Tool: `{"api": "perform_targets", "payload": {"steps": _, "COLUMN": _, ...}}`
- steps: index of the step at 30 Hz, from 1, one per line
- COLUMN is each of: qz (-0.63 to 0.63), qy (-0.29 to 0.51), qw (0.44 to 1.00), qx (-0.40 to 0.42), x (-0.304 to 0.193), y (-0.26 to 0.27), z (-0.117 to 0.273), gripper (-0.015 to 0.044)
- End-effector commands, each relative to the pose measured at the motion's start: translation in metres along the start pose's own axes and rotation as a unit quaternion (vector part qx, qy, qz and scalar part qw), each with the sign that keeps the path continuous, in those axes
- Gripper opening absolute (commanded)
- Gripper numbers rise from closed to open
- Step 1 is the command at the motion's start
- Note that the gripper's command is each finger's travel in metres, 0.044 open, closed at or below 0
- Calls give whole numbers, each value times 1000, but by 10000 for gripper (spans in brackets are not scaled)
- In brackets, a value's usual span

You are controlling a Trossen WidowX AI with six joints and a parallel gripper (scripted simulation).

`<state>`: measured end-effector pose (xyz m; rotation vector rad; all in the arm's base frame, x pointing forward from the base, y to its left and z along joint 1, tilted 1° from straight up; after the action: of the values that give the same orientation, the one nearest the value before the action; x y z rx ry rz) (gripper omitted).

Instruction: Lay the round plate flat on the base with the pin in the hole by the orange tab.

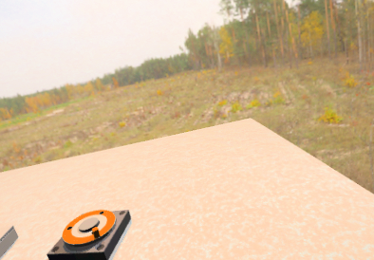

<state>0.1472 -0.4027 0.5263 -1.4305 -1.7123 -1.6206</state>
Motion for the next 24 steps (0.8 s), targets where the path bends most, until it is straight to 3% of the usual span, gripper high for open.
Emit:
{"api": "perform_targets", "payload": {"steps": 1, "qz": 6, "qy": 9, "qw": 1000, "qx": 5, "x": -4, "y": 2, "z": 2, "gripper": 374}}
{"api": "perform_targets", "payload": {"steps": 4, "qz": 75, "qy": 110, "qw": 989, "qx": 69, "x": -52, "y": 22, "z": 34, "gripper": 295}}
{"api": "perform_targets", "payload": {"steps": 9, "qz": 125, "qy": 184, "qw": 968, "qx": 118, "x": -86, "y": 33, "z": 63, "gripper": 164}}
{"api": "perform_targets", "payload": {"steps": 15, "qz": 211, "qy": 313, "qw": 903, "qx": 206, "x": -143, "y": 43, "z": 129, "gripper": 6}}
{"api": "perform_targets", "payload": {"steps": 24, "qz": 315, "qy": 460, "qw": 769, "qx": 314, "x": -197, "y": 29, "z": 228, "gripper": 0}}
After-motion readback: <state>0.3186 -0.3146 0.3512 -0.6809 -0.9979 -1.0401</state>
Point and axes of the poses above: the point midway between the two fingers, 35 mm back from their tips, its own z axis back along the fingers, its own y axis across the jaws, x = y × z, the point moved 8 cm from there along z, back along the fingers, and after that the axes turned 15 degrees about -z, right-handed, at the moved point
